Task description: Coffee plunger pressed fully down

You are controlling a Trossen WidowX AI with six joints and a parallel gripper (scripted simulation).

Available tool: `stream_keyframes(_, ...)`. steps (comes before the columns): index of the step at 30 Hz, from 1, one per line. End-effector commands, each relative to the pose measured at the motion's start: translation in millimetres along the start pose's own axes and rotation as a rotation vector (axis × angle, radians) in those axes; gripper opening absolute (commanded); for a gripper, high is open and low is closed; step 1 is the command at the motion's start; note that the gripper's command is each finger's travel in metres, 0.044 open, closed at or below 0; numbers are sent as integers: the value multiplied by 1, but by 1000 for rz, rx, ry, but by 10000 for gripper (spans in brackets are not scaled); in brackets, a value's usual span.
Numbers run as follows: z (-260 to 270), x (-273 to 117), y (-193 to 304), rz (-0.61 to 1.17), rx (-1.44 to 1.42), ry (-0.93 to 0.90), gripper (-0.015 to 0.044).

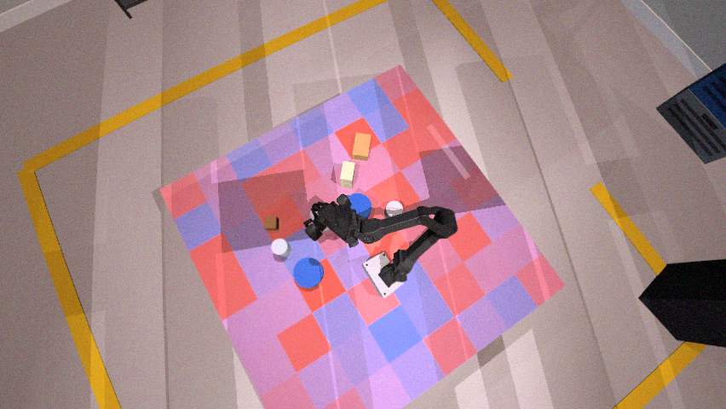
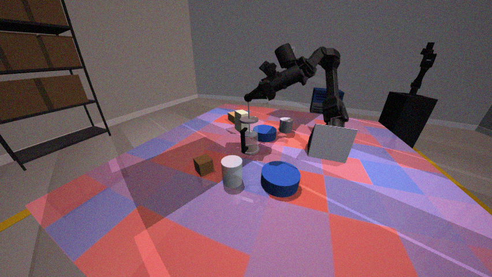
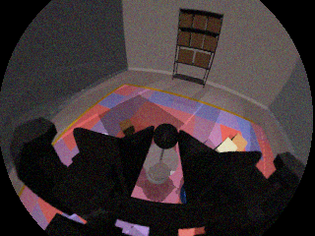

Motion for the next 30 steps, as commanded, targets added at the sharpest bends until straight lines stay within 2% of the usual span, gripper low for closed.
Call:
stream_keyframes(1,5,10,18,45,-22,-14,124)
stream_keyframes(30,8,33,38,42,-24,-9,124)
Point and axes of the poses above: the point midway between the two fingers, 35 mm back from their tips, its own x axis out along the fingers, its own z axis across the jaws, y = z × x, the point moved 10 cm from there along -x, back along the fingers, and after that the axes turned 13 degrees about -x, right-handed, at the moved point
